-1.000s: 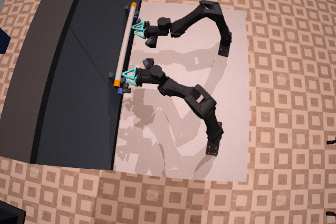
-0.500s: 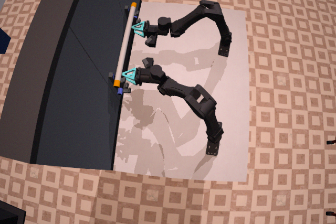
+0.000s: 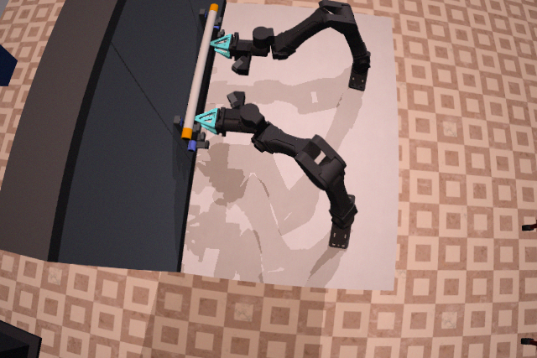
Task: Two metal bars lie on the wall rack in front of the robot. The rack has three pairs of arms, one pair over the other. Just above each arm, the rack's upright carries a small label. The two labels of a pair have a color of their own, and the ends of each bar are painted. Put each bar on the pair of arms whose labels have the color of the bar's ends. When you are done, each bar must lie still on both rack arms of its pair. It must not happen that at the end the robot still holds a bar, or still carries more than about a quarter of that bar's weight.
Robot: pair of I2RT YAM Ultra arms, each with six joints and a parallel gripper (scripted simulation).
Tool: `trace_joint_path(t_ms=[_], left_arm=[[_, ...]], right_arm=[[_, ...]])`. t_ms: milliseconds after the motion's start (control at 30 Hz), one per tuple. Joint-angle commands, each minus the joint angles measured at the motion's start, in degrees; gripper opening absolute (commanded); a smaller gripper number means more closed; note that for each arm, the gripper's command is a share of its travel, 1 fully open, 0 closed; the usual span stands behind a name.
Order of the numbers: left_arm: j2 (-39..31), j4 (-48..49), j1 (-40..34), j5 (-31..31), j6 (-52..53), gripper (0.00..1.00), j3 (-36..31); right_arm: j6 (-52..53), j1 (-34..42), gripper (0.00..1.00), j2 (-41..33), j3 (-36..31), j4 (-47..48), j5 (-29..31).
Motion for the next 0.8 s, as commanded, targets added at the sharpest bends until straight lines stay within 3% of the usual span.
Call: trace_joint_path(t_ms=[0,333,767], left_arm=[[-0.1,-2.0,0.5,0.4,-0.5,0.16,0.9],[-0.1,-2.0,0.5,0.4,-0.5,0.0,0.9],[-0.2,-1.9,0.5,0.3,-0.5,0.0,0.7]], right_arm=[[0.3,-0.4,0.15,0.0,1.5,-2.8,-0.5],[0.3,-0.4,0.0,0.0,1.5,-2.8,-0.5],[0.3,-0.4,0.0,-0.2,1.3,-2.7,-0.4]])
